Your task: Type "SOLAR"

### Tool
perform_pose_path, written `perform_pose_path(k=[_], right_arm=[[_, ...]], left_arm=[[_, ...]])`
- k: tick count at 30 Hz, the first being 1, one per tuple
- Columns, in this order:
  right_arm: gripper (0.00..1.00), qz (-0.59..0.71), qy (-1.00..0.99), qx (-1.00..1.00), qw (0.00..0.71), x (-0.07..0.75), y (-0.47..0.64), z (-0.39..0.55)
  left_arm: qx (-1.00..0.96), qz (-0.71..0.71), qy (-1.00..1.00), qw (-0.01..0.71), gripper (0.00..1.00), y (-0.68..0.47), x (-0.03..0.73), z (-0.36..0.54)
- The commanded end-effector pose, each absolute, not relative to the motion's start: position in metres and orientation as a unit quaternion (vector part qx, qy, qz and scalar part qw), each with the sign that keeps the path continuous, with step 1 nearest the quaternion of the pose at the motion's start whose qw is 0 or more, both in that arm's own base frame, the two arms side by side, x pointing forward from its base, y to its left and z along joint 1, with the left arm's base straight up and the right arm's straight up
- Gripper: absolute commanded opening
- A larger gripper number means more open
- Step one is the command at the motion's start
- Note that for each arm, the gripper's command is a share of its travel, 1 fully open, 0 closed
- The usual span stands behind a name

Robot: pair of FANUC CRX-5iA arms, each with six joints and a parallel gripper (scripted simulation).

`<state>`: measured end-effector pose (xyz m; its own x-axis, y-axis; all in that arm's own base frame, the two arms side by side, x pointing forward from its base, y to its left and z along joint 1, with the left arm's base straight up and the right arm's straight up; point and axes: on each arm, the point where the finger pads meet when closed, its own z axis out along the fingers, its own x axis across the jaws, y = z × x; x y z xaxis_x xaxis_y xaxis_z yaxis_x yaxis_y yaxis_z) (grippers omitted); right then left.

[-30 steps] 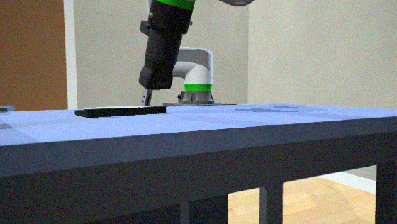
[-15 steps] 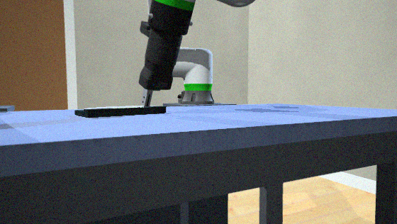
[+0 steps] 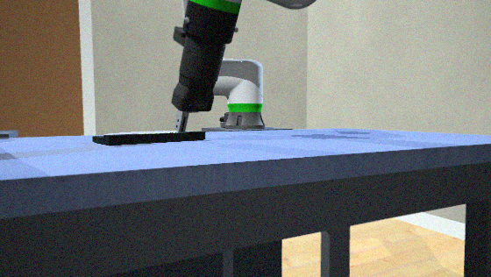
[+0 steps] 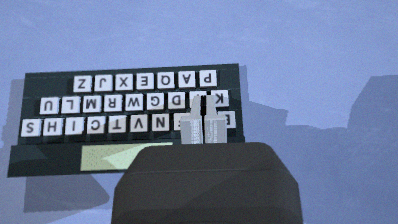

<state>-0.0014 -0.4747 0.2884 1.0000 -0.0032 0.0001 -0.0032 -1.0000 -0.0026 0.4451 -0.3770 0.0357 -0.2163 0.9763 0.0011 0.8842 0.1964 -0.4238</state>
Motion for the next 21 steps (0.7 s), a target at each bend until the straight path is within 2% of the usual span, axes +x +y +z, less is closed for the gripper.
perform_pose_path(k=[1,13,21], right_arm=[[1.00,0.000,0.002,-1.000,0.000,-0.002,-0.475,0.290],[1.00,0.000,0.002,-1.000,0.000,-0.002,-0.475,0.290],[1.00,0.000,0.002,-1.000,0.000,-0.002,-0.475,0.290]], left_arm=[[-0.611,0.169,-0.761,0.135,0.00,-0.378,0.446,0.042],[-0.611,0.169,-0.761,0.135,0.00,-0.383,0.446,0.047],[-0.611,0.169,-0.761,0.134,0.00,-0.444,0.450,0.047]])
